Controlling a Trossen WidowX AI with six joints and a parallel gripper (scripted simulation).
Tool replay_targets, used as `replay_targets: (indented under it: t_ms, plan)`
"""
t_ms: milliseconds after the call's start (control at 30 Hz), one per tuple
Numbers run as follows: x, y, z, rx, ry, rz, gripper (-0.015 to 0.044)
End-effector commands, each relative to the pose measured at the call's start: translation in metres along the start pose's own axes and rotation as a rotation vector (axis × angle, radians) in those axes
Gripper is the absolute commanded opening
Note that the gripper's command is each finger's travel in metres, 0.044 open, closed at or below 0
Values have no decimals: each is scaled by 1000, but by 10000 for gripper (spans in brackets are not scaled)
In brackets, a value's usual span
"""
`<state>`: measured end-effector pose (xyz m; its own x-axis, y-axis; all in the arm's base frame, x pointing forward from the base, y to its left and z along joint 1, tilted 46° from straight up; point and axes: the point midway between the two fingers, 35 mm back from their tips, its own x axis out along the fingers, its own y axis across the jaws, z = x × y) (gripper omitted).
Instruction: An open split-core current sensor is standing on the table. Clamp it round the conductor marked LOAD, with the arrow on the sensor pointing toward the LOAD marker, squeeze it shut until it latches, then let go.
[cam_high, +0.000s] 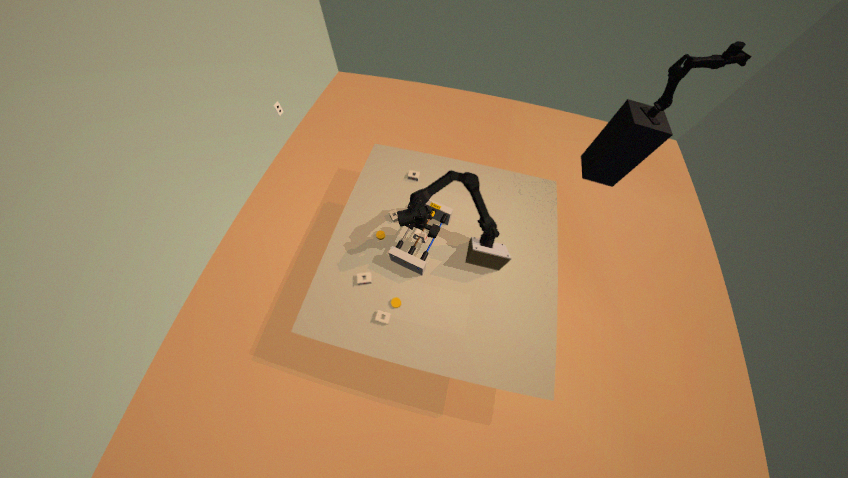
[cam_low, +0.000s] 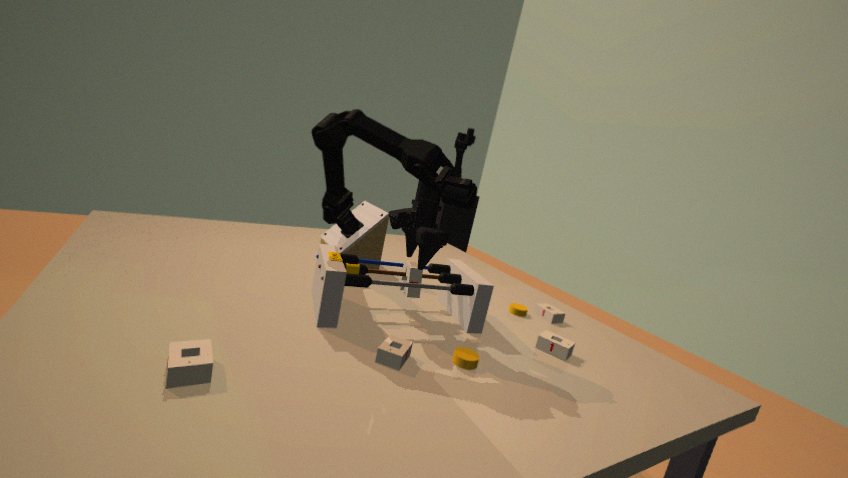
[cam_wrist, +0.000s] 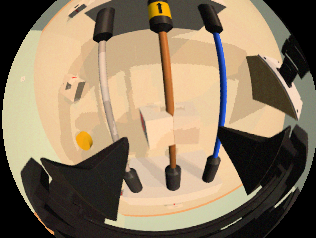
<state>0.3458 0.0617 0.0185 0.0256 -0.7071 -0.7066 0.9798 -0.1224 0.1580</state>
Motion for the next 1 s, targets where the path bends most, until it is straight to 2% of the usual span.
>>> replay_targets:
  t_ms: [0, 133, 967]
  plan:
    - [2, 0, 0, 1, 0, 0, 440]
    - [38, 0, 0, -3, -4, 8, 440]
    - [67, 1, 0, 3, 1, 6, 433]
